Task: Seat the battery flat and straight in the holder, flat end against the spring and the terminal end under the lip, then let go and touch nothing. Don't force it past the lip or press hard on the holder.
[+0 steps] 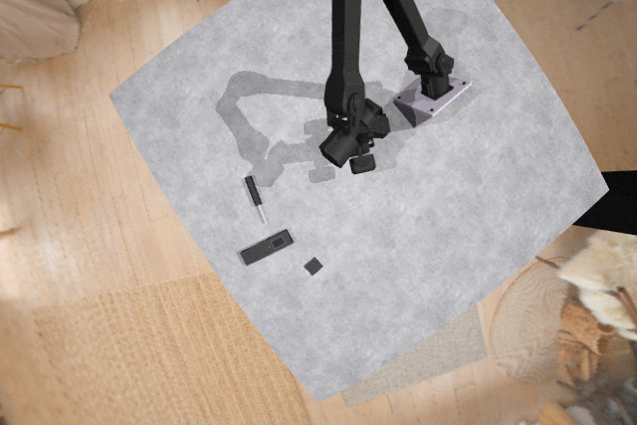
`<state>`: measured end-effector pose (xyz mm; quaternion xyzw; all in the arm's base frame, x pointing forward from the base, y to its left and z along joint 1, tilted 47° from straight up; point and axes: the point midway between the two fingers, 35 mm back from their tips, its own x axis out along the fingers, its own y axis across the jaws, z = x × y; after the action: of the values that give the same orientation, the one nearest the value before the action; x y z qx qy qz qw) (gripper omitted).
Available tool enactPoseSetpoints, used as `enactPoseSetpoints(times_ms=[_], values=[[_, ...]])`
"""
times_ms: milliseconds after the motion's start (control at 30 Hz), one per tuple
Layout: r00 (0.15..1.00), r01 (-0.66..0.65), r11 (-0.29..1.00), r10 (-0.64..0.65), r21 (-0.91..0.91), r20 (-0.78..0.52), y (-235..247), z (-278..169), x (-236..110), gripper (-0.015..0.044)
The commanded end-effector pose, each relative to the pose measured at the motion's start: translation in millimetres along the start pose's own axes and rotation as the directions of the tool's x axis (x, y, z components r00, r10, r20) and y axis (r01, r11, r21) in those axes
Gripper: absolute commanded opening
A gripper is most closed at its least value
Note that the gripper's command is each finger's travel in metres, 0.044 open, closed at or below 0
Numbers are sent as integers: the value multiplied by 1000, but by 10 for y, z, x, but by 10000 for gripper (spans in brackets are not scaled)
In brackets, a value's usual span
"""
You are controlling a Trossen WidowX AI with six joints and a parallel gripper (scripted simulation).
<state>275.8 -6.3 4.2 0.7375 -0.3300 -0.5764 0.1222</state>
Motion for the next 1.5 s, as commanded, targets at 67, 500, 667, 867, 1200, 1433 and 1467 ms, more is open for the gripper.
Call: enactPoseSetpoints(times_ms=[67, 500, 667, 867, 1200, 1433, 1467], values=[[1000, 0, 1000, 0, -2, 6, -1, -8, 4, 70], [1000, 0, 1000, 0, -1, 5, -5, -7, -35, 171], [1000, 0, 1000, 0, 1, 4, -15, -2, -135, 171], [1000, -4, 1000, 4, -7, 5, -27, 9, -178, 224], [1000, 3, 1000, -3, 0, 6, -117, 53, -854, 440], [1000, 3, 1000, -3, 0, 6, -117, 53, -854, 440], [1000, 3, 1000, -3, 0, 6, -117, 53, -854, 440]])
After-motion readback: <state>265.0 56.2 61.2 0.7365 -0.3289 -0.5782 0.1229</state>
